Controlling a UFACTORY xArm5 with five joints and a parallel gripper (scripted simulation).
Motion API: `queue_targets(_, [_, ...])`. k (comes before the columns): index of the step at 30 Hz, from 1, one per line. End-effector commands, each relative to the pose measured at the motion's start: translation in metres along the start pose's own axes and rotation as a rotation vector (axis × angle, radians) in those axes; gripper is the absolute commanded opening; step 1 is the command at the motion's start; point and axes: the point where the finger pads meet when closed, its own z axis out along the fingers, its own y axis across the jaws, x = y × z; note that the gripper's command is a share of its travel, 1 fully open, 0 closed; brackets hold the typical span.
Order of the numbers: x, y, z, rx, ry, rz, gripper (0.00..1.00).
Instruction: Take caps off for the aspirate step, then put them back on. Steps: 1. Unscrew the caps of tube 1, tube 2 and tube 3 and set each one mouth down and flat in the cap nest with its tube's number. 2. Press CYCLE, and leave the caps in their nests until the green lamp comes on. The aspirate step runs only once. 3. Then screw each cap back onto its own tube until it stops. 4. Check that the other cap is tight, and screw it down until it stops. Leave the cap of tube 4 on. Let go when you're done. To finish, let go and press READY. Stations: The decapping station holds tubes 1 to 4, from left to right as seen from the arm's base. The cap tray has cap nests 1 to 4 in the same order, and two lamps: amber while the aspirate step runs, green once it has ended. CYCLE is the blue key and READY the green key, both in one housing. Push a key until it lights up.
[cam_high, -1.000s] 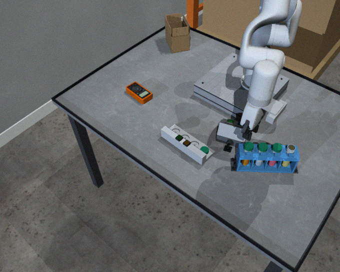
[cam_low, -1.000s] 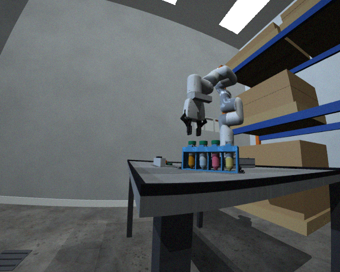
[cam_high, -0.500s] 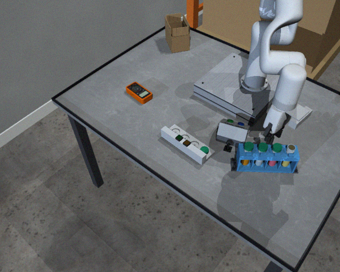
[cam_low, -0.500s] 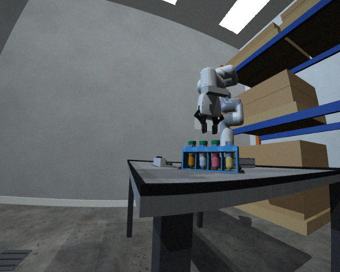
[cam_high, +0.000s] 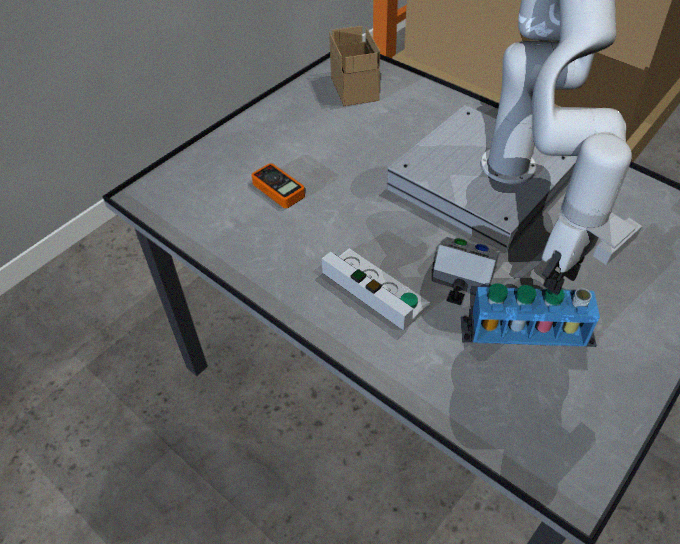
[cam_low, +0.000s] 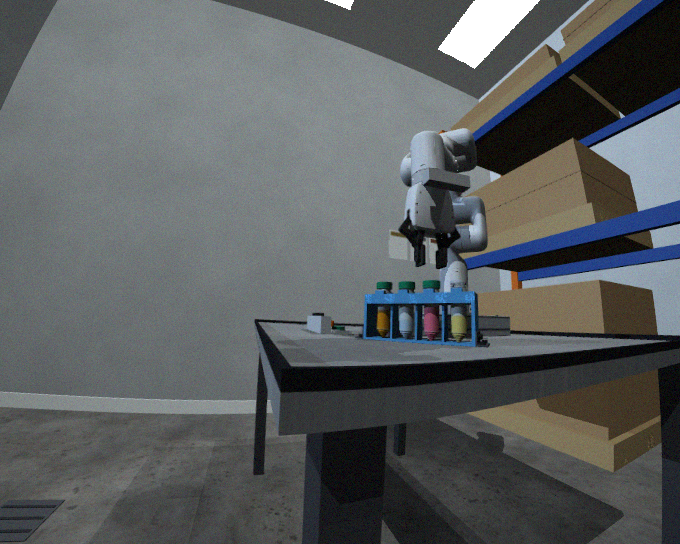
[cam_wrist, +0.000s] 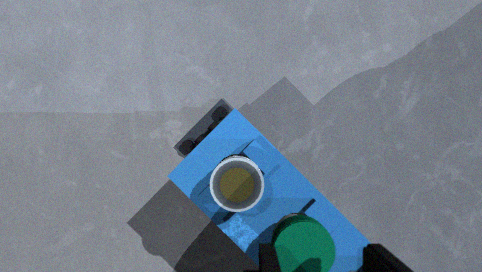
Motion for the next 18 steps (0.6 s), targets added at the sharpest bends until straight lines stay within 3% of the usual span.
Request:
queue_targets(1, [0.001,0.000,0.013,0.007,0.009,0.000,0.46])
queue_targets(9, [0.001,0.000,0.031,0.007,0.009,0.000,0.46])
queue_targets(18, [0.001,0.000,0.031,0.007,0.009,0.000,0.46])
